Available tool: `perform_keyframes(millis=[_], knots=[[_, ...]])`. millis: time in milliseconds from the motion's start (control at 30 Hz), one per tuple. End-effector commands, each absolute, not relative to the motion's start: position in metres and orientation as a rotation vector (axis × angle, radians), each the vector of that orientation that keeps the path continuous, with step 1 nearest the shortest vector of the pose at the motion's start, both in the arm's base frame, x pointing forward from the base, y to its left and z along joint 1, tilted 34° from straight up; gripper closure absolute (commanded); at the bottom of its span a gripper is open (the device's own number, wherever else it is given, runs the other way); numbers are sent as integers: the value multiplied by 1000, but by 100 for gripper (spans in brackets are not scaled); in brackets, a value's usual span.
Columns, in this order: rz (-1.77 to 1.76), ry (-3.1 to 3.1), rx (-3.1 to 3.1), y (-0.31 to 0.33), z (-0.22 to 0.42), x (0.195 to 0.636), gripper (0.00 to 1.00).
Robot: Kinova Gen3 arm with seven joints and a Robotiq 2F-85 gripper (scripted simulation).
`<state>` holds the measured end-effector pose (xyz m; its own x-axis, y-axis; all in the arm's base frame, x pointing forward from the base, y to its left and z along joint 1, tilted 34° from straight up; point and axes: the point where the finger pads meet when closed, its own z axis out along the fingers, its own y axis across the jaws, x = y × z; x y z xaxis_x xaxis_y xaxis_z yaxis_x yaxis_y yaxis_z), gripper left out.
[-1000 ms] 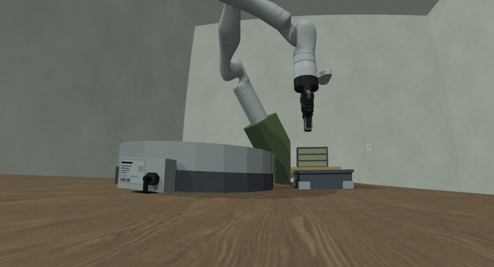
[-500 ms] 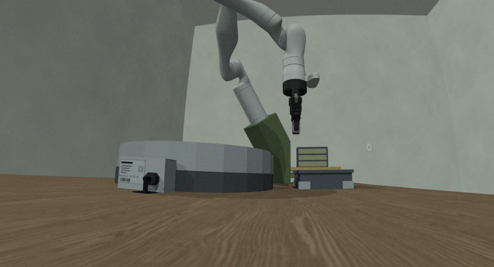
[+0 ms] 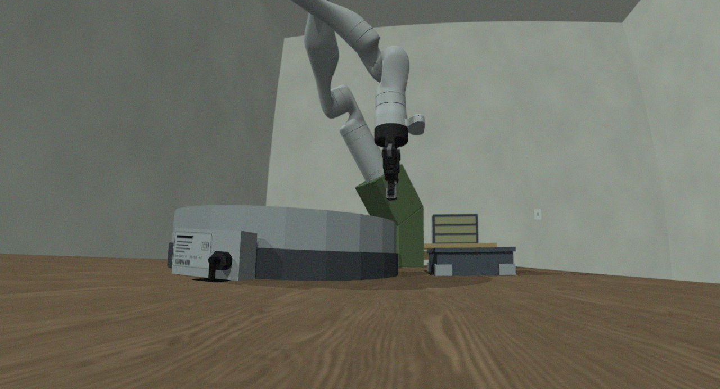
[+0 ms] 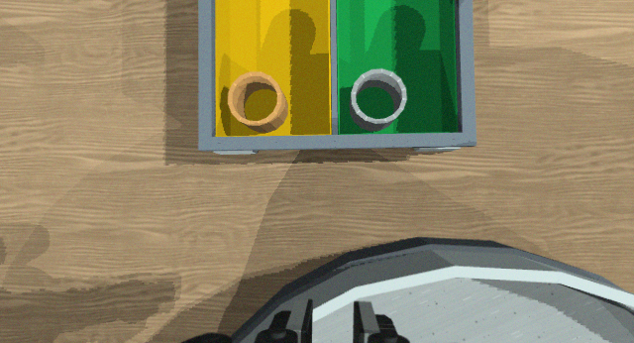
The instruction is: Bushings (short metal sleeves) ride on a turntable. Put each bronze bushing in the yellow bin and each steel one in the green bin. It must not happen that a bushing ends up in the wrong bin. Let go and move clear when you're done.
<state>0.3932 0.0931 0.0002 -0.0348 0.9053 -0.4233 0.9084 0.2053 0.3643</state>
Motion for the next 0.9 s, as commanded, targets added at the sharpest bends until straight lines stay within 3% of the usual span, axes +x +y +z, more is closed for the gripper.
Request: perform_keyframes(millis=[0, 867], knots=[[-6, 1899, 1691, 76, 9, 393, 82], [-6, 1899, 1691, -71, 49, 360, 82]])
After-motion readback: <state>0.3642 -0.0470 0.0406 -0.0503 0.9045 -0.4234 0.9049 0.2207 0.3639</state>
